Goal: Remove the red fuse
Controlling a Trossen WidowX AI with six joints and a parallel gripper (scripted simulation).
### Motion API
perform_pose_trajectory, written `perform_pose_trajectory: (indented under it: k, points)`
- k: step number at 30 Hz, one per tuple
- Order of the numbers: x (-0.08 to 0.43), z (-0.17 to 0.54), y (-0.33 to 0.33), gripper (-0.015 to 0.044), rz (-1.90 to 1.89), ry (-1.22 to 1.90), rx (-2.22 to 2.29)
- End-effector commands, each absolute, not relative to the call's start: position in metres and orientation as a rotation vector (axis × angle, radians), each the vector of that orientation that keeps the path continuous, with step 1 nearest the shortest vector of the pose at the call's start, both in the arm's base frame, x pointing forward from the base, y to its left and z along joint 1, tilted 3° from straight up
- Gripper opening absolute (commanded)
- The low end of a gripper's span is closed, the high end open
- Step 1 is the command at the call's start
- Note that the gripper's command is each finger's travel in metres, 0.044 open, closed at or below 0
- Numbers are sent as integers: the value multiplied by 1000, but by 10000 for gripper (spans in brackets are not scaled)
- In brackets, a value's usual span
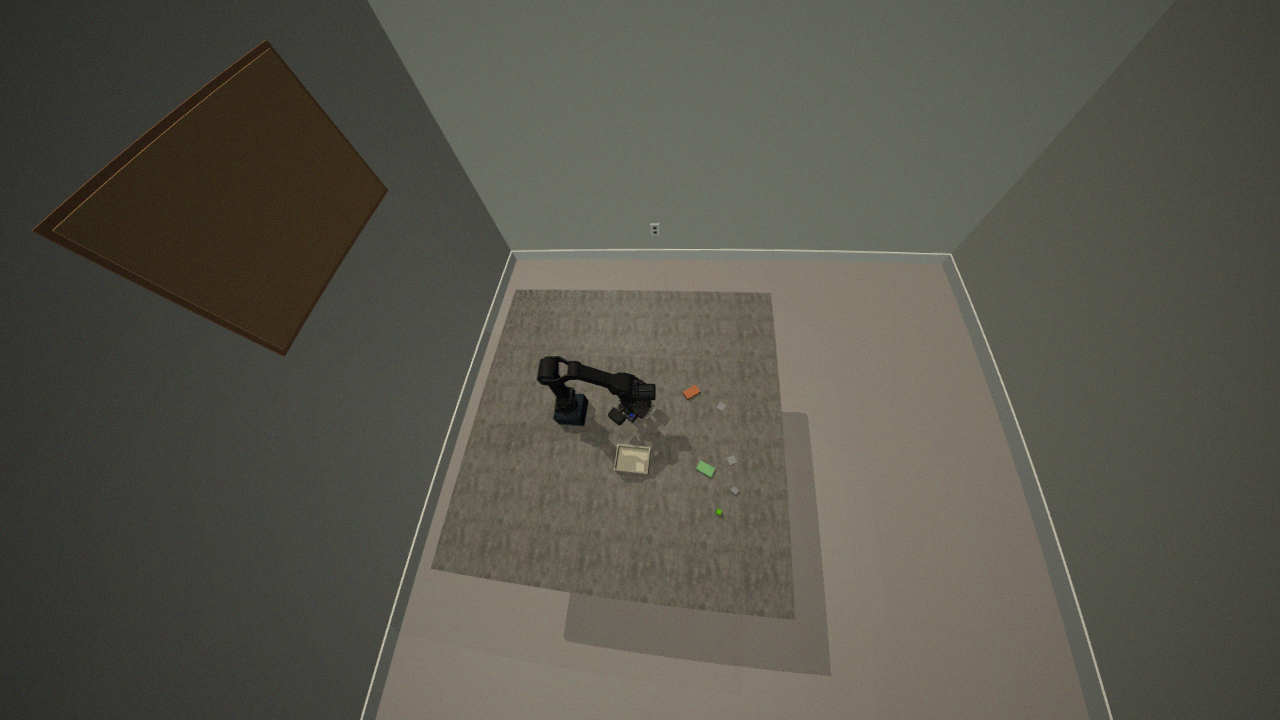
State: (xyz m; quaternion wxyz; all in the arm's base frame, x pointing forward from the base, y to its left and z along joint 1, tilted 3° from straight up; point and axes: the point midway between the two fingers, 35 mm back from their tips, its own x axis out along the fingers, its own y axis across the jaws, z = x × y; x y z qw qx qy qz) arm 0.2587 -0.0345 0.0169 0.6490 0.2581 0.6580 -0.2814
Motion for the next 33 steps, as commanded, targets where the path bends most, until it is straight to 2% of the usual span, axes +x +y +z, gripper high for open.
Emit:
perform_pose_trajectory:
  k: [1, 33]
  points:
    - [261, 22, -35, 0, -643, 1482, 590]
    - [261, 49, -34, 0, -644, 1482, 590]
